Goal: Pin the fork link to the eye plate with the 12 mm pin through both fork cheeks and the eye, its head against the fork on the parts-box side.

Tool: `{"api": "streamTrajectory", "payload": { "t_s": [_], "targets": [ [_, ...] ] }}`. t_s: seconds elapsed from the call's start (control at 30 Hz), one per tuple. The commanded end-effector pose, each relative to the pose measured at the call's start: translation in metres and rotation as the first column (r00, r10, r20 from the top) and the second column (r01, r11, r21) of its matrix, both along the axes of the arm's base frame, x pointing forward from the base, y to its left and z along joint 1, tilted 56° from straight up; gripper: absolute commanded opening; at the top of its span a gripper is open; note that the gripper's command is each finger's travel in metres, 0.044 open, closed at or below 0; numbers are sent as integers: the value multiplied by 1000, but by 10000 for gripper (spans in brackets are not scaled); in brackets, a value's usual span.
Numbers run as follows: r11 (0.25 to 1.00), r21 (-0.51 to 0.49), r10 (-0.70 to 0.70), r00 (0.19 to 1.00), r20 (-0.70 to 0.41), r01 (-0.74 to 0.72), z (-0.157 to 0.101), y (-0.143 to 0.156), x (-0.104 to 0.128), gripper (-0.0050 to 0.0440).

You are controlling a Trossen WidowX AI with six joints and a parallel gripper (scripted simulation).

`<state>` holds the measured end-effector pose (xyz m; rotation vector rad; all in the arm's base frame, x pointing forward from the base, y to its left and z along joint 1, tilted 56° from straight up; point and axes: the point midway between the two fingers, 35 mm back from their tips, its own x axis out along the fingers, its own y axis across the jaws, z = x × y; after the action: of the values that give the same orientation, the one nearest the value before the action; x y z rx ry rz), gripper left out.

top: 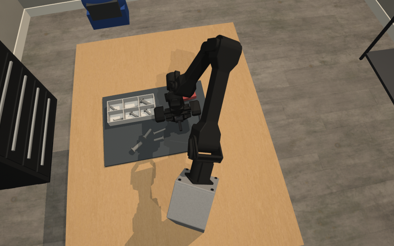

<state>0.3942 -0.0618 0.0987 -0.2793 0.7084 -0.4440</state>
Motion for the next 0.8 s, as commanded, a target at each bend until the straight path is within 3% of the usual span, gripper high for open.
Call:
{"api": "streamTrajectory", "payload": {
  "t_s": [0.0, 0.73, 0.77],
  "targets": [
    [1000, 1, 3, 1000, 14, -3, 5, 0, 2, -50],
    [1000, 1, 3, 1000, 14, -3, 5, 0, 2, -50],
    [1000, 1, 3, 1000, 14, -3, 5, 0, 2, 250]
  ]
}}
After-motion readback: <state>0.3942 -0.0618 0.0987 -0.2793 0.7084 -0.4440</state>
